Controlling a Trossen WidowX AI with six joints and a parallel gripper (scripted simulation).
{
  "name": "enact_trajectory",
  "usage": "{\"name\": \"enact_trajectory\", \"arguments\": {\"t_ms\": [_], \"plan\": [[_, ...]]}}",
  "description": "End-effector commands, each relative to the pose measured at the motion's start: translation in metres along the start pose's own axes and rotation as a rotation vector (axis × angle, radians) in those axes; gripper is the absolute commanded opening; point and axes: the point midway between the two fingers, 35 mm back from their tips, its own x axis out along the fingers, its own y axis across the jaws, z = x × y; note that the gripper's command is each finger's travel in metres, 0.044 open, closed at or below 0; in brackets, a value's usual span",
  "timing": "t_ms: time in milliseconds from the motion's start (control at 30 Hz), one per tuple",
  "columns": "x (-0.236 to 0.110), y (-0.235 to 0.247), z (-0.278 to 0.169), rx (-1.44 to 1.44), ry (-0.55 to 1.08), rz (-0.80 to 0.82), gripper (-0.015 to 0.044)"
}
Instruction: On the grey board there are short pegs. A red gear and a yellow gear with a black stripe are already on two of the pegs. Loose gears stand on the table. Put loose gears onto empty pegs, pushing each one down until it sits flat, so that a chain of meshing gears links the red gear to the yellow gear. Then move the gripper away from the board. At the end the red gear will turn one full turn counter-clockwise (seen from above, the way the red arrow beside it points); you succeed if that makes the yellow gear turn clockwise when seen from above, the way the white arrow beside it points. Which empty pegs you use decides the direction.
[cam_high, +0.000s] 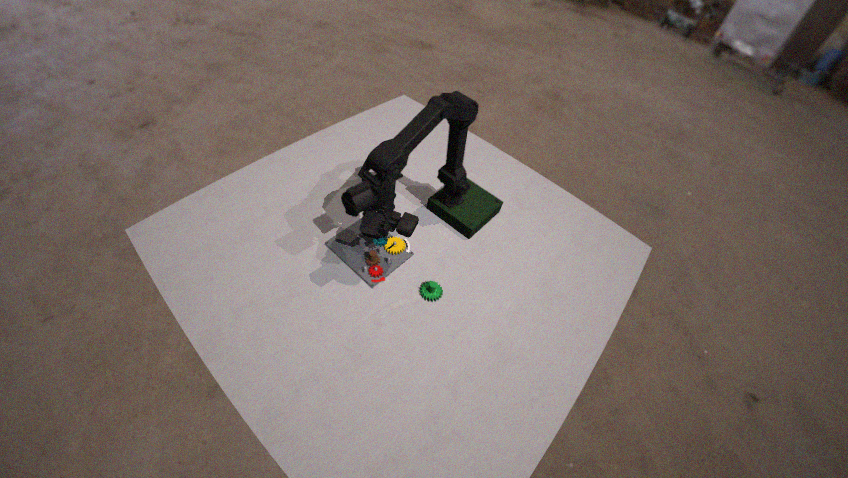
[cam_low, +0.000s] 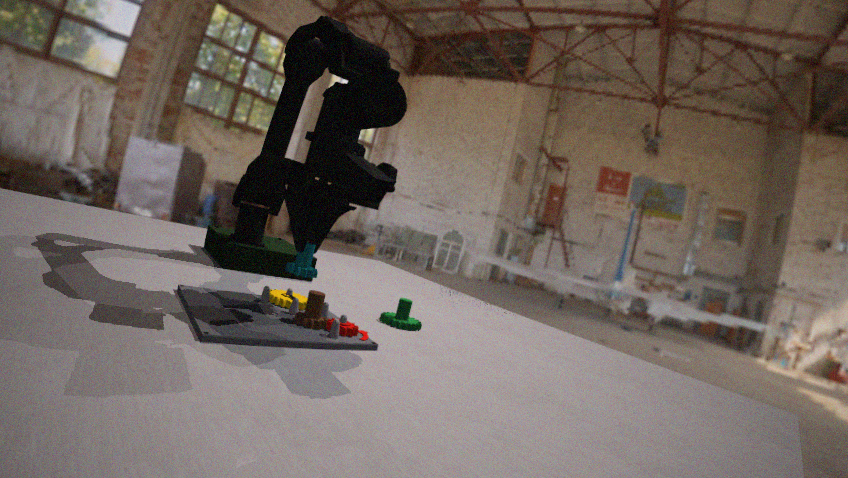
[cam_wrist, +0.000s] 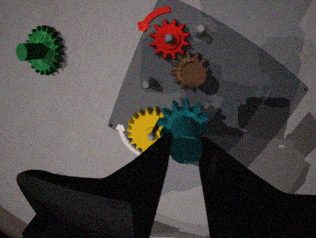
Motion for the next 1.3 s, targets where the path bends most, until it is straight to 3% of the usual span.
{"name": "enact_trajectory", "arguments": {"t_ms": [0, 533, 1267], "plan": [[0.001, 0.001, 0.0, 0.008, 0.0, 0.006, 0.0], [0.023, 0.001, 0.0, -0.156, -0.001, 0.006, 0.0], [0.044, 0.001, 0.0, 0.294, 0.001, 0.006, 0.0]]}}
